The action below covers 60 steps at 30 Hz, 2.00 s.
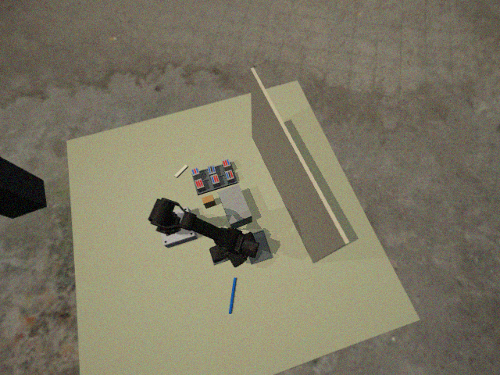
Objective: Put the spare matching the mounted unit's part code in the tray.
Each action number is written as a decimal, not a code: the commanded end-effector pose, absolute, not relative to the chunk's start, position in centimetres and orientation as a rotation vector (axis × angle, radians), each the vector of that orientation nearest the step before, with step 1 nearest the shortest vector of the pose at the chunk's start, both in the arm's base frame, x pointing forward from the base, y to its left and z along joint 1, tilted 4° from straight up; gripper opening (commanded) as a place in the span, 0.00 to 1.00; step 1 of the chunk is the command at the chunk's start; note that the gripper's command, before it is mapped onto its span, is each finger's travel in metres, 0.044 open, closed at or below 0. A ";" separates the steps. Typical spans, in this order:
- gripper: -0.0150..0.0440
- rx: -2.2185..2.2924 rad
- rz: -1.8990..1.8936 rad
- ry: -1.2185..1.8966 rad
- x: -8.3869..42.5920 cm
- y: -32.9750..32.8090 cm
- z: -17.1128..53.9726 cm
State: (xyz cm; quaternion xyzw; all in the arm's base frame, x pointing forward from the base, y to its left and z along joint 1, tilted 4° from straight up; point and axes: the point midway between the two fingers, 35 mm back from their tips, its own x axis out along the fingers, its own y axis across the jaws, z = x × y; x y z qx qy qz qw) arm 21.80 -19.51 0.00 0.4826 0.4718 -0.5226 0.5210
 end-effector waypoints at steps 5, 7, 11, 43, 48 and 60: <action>0.48 1.157 -1.252 1.131 21.8 -19.5 0.0; 0.46 1.157 -1.252 1.131 21.8 -19.5 0.0; 0.42 1.157 -1.252 1.131 21.8 -19.5 0.0; 0.25 1.150 -1.247 1.133 21.8 -18.9 8.7; 0.25 1.152 -1.248 1.134 22.0 -18.8 11.1; 0.25 1.157 -1.248 1.136 21.9 -18.4 15.2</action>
